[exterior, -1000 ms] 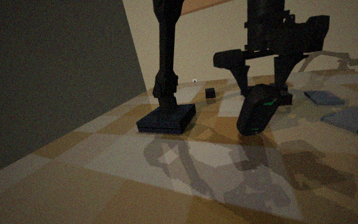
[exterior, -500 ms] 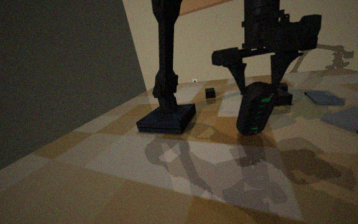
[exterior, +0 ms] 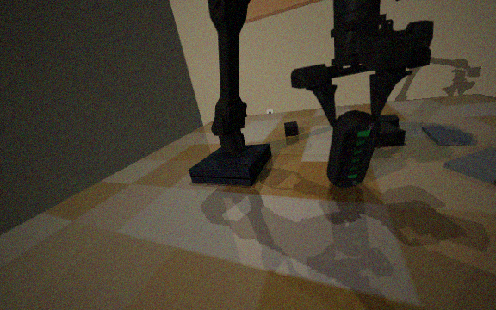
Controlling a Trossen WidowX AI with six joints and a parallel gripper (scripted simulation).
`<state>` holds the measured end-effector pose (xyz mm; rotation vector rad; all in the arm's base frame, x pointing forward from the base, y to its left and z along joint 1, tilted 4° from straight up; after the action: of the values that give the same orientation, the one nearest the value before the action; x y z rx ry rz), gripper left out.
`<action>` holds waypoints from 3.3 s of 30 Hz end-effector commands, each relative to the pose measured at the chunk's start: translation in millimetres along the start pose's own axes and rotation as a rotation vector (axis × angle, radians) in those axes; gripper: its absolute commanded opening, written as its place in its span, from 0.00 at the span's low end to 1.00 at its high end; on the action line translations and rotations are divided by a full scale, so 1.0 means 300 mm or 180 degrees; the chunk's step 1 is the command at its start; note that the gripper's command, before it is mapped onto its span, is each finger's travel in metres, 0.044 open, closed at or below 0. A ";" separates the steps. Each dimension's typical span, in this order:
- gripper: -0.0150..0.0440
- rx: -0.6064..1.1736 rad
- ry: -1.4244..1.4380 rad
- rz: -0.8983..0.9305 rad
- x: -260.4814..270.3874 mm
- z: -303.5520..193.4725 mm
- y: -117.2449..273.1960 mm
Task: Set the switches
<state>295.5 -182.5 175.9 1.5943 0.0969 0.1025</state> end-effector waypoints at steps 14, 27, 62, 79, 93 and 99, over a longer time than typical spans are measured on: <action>0.82 0.0048 -0.0009 -0.0020 -0.010 -0.075 -0.010; 0.82 0.0053 -0.0009 -0.0020 -0.016 -0.125 -0.009; 0.82 0.0061 -0.0009 -0.0021 -0.027 -0.219 -0.017; 0.82 0.0065 -0.0009 -0.0021 -0.032 -0.264 -0.025; 0.82 0.0069 -0.0009 -0.0021 -0.036 -0.301 -0.034; 0.82 0.0070 -0.0009 -0.0021 -0.038 -0.316 -0.038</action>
<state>274.5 -92.6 171.4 1.6087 0.0981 0.1053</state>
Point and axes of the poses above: the point midway between the two fingers, 35 mm back from their tips, its own y axis back along the fingers, its own x axis across the jaws, z = x × y, the point moved 5 cm from there along y, back along the fingers, and after that the axes turned 7 degrees about -y, right-handed, at the moved point
